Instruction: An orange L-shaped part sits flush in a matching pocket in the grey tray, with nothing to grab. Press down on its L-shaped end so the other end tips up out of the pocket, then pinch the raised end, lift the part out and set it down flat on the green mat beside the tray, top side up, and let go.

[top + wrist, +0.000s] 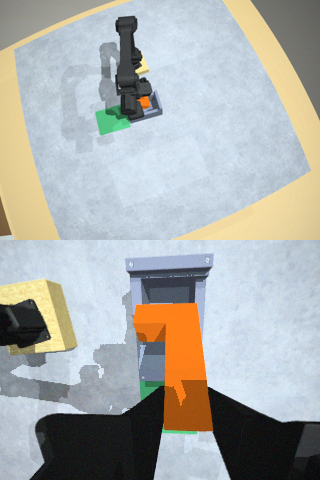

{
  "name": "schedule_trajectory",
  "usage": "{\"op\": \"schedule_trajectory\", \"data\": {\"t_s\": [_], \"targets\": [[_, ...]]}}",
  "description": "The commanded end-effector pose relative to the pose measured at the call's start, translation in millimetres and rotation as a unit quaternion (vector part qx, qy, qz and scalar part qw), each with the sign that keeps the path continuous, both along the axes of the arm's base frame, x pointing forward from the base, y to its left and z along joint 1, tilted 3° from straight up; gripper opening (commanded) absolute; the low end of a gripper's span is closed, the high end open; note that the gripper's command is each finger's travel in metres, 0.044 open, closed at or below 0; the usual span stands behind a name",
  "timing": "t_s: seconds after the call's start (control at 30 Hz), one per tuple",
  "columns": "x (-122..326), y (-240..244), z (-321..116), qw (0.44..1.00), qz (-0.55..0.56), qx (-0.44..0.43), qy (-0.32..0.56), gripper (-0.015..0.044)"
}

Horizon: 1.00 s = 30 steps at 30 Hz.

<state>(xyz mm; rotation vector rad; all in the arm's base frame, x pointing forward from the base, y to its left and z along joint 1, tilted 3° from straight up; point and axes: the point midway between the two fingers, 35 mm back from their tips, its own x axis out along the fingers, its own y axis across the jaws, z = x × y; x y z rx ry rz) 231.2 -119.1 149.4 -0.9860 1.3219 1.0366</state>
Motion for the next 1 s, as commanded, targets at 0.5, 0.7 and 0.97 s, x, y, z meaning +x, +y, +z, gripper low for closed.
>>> {"op": "schedule_trajectory", "data": {"t_s": [0.5, 0.7, 0.97], "targets": [[-27, -74, -2, 1.0, 0.003, -0.003, 0.002, 0.0], [-37, -101, -2, 1.0, 0.003, -0.004, 0.002, 0.0], [-46, -126, -2, 1.0, 0.003, -0.005, 0.003, 0.0]]}}
